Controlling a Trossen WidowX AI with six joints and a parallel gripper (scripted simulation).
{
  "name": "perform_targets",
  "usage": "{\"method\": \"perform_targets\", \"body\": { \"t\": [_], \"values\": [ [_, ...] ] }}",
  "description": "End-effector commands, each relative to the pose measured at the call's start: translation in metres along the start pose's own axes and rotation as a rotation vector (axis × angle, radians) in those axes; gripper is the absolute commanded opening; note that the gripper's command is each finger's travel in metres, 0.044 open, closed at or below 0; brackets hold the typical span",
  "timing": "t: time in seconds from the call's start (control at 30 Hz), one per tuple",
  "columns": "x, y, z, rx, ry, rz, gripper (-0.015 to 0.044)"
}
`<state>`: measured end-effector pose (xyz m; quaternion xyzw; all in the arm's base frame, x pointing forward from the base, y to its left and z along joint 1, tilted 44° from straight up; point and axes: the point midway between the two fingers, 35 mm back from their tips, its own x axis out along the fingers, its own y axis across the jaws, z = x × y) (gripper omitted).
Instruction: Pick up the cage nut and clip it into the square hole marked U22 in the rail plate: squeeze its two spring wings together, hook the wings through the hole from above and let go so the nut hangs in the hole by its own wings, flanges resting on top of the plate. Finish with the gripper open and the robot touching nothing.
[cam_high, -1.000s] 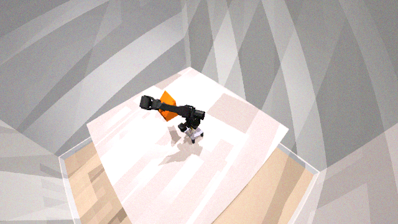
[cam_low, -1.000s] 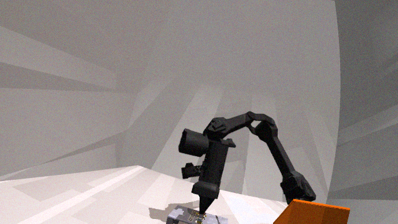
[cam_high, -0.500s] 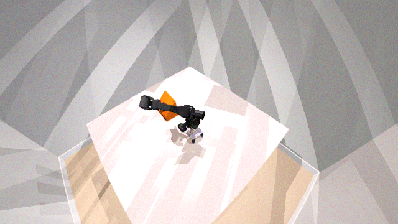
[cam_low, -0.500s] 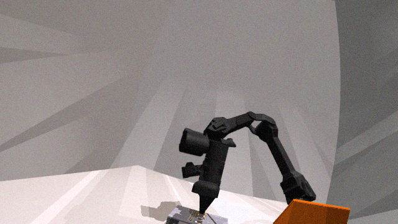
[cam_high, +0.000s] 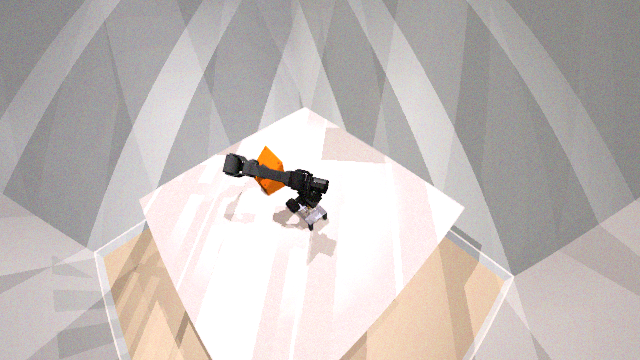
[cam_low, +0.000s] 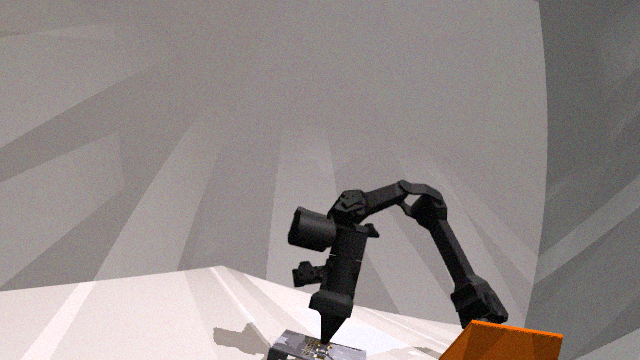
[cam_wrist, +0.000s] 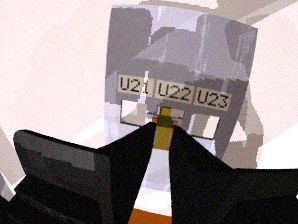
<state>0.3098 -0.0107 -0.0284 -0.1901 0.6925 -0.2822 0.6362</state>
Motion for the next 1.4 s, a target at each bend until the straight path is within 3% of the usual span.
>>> {"method": "perform_targets", "body": {
  "t": [0.0,1.37],
  "values": [
    [-0.0021,-0.0011,0.0008,0.001,-0.007,0.02,0.0027],
    [-0.0005,-0.0031,0.0009,0.001,-0.008,0.071,0.0027]
  ]
}}
